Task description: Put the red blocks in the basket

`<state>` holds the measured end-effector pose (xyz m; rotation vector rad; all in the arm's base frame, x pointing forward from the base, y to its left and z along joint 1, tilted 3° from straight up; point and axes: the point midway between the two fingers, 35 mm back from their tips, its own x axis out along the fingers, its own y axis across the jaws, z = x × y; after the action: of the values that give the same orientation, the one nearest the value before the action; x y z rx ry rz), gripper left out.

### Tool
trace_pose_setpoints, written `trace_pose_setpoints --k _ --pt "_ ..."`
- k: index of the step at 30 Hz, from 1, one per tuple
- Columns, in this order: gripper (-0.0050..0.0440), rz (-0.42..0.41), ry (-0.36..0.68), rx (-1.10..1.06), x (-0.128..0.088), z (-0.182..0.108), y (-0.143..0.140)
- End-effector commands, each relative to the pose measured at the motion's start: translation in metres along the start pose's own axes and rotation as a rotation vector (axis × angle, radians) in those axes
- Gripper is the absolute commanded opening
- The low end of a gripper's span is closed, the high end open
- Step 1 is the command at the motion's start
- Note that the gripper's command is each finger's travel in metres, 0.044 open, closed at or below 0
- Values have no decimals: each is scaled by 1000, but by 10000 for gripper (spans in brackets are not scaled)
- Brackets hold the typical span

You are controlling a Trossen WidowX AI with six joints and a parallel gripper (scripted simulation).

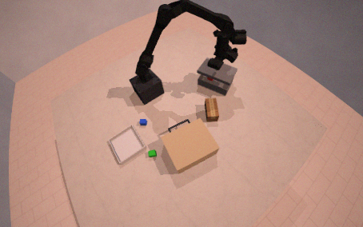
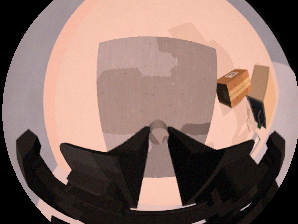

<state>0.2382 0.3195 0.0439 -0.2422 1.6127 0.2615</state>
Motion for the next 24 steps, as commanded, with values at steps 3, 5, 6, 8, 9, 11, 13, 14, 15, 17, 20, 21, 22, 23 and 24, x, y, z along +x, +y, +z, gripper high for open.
trace_pose_setpoints --k 3,5,6,8,9,11,13,14,15,17,20,21,22,23,24 --pt "0 6 -11 -3 -14 1 0" --pt "0 6 -11 -3 -14 1 0" --pt "0 6 -11 -3 -14 1 0" --pt "0 6 -11 -3 -14 1 0" --pt "0 6 -11 -3 -14 1 0" --pt "0 6 -11 -3 -14 1 0" --pt "0 6 -11 -136 -14 -18 4" --pt "0 5 -11 -169 -14 -28 7" --pt "0 5 -11 -169 -14 -36 11" --pt "0 5 -12 -302 -14 -55 14" --pt "0 4 -12 -335 -14 -72 17" --pt "0 4 -12 -335 -14 -72 17" --pt "0 4 -12 -402 -14 -82 17" --pt "0 4 -12 -469 -13 -92 18" --pt "0 3 -12 -502 -13 -102 18"
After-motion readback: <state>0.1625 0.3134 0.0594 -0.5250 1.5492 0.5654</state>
